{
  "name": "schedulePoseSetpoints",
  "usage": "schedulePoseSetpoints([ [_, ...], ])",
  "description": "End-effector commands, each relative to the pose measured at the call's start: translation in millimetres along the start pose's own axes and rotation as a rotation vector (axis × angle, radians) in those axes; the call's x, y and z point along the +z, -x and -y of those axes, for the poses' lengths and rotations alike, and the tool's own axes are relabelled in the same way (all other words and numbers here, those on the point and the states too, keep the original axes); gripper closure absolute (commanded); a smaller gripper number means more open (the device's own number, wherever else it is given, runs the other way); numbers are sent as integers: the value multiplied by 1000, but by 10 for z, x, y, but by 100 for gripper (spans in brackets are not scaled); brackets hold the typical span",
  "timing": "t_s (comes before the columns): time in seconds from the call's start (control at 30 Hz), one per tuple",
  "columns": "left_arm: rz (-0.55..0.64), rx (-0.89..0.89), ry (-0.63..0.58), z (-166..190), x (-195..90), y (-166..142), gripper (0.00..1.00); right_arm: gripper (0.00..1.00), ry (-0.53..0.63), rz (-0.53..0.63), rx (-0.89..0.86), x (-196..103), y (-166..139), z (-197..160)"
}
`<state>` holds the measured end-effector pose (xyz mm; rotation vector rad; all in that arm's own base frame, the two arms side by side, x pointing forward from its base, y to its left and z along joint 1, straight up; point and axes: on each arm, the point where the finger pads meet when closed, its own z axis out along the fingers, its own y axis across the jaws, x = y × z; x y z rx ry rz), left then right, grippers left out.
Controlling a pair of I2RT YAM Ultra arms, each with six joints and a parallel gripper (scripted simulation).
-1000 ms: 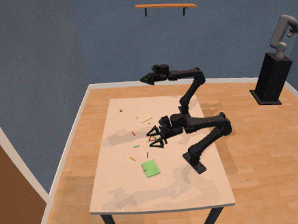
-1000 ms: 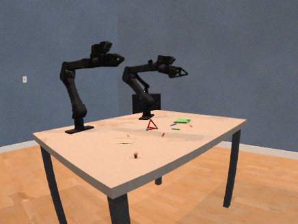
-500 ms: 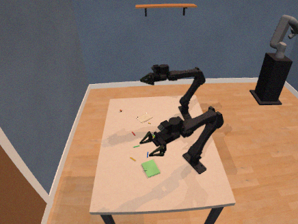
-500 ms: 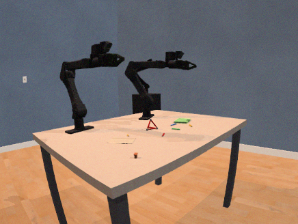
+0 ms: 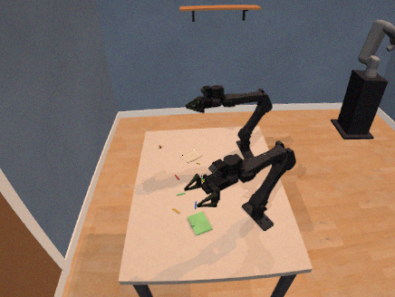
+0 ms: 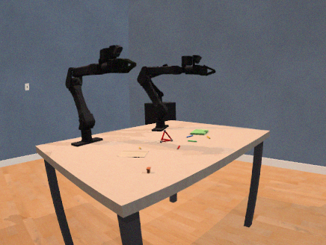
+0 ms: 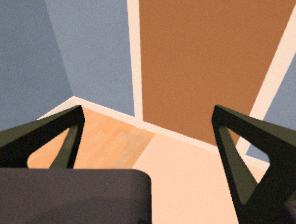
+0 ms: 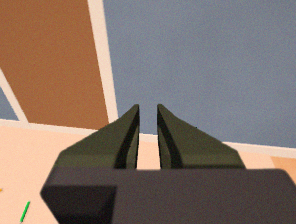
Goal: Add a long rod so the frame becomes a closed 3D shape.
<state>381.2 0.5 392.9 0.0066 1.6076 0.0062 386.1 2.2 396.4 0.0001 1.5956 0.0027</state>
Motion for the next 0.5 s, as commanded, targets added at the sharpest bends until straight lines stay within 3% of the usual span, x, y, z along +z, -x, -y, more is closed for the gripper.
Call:
schedulePoseSetpoints([
  [0.0, 51, -8, 1, -19, 7, 211, 0, 87, -2, 38, -2, -61, 154, 11],
  [0.47, 49, -8, 0, -7, -13, 188, 0, 87, -2, 38, -2, -61, 154, 11],
])
